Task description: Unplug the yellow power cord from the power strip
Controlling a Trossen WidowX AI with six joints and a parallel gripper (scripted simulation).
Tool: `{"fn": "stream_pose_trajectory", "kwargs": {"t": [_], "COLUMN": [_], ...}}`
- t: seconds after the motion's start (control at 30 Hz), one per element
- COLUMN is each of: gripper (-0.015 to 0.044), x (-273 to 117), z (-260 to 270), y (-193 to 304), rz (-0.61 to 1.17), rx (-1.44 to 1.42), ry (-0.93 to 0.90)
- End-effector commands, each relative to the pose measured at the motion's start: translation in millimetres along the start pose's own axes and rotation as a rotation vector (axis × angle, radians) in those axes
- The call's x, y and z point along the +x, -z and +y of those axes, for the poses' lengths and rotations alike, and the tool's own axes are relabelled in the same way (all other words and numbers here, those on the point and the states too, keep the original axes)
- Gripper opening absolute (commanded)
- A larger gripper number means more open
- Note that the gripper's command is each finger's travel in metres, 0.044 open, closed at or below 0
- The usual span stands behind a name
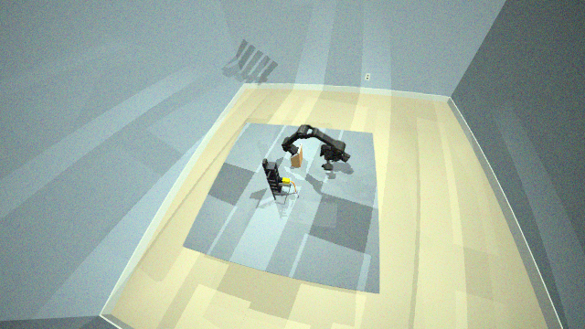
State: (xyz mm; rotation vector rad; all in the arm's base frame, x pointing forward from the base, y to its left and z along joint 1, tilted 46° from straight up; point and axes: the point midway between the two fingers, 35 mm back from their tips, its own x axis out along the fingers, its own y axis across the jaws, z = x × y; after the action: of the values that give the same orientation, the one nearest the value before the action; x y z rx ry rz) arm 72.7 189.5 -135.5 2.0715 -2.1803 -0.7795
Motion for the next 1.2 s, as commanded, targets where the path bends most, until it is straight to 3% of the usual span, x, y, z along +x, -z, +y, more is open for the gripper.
{"fn": "stream_pose_trajectory", "kwargs": {"t": [0.0,0.27,0.47,0.73,1.17], "gripper": [0.0374,0.0164,0.016,0.016,0.016], "x": [-0.4,-17.3,-3.9,31.2,37.6], "z": [-0.8,-57.5,-101.9,-132.2,-132.5], "y": [0.8,67.0,144.1,227.7,240.2], "rz": [-0.003,-0.225,-0.376,-0.433,-0.433], "rx": [0.0,0.04,0.18,0.306,0.318], "ry": [0.001,0.065,0.13,0.228,0.235]}}
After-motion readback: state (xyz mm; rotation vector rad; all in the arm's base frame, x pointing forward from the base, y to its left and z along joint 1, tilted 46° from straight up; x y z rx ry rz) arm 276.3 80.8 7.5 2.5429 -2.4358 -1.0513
